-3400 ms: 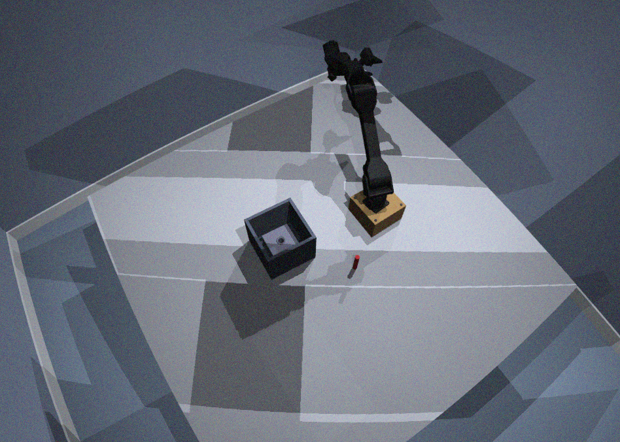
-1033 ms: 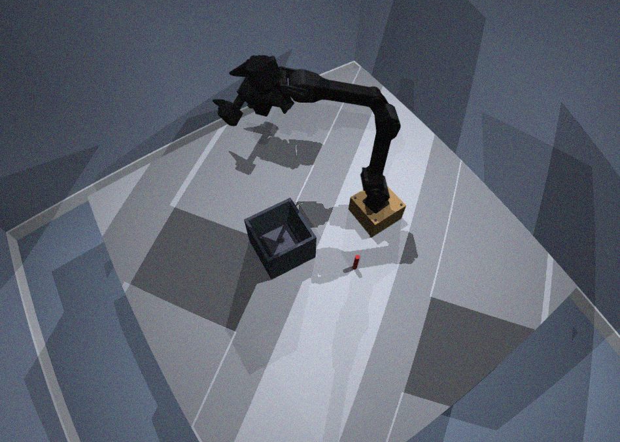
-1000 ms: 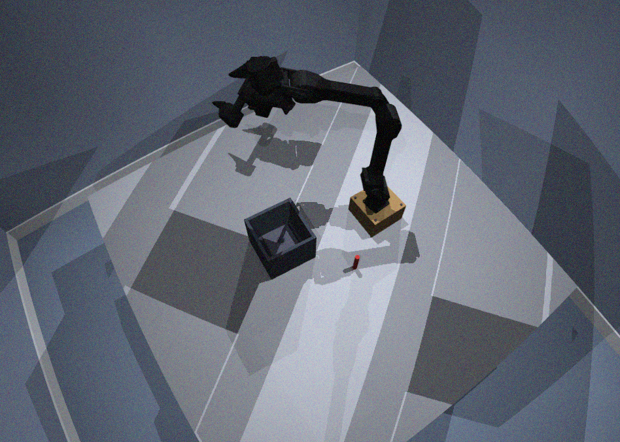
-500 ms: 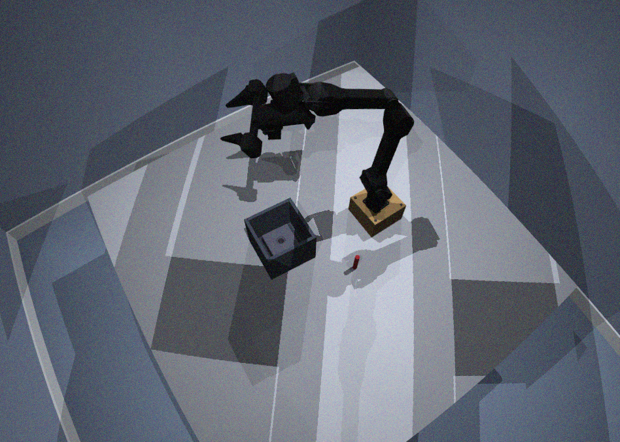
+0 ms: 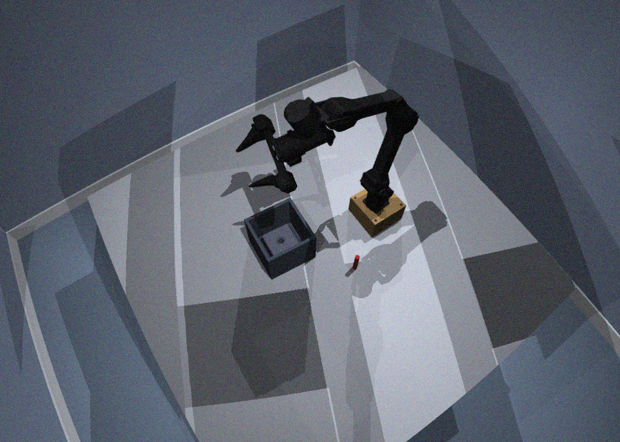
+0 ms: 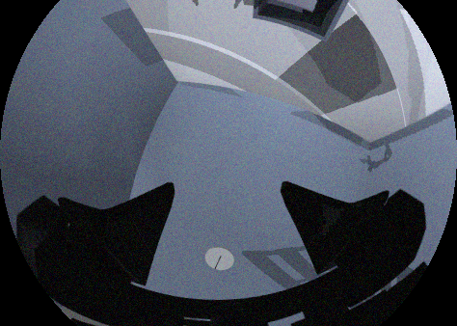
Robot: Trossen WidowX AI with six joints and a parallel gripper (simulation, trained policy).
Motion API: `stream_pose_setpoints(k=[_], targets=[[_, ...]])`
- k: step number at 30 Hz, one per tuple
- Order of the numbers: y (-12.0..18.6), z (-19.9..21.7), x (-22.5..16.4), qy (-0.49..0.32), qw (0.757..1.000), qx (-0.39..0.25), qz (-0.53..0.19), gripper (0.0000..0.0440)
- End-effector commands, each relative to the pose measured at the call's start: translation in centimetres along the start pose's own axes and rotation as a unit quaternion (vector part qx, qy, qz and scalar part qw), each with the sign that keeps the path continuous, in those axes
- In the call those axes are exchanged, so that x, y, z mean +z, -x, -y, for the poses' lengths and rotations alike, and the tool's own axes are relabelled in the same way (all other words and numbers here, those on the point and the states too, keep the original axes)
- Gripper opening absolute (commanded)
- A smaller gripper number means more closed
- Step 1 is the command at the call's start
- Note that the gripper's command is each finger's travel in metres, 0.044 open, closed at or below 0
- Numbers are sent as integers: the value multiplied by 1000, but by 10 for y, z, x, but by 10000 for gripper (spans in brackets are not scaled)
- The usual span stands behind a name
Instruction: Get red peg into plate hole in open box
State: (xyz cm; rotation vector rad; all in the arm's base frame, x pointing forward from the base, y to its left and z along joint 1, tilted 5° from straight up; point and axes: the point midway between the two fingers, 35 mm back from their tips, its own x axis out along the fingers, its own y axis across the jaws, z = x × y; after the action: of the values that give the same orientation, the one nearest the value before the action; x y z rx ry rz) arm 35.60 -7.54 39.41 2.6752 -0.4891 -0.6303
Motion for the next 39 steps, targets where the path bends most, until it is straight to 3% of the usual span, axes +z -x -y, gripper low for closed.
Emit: stream_pose_setpoints(k=[1,9,18,26,39], targets=[[6,30,6,38,998,-49,0,439],[19,92,28,128,980,-152,12,437],[38,151,65,232,937,-258,33,435],[57,193,106,324,880,-343,56,437],[84,234,177,448,765,-451,102,440]])
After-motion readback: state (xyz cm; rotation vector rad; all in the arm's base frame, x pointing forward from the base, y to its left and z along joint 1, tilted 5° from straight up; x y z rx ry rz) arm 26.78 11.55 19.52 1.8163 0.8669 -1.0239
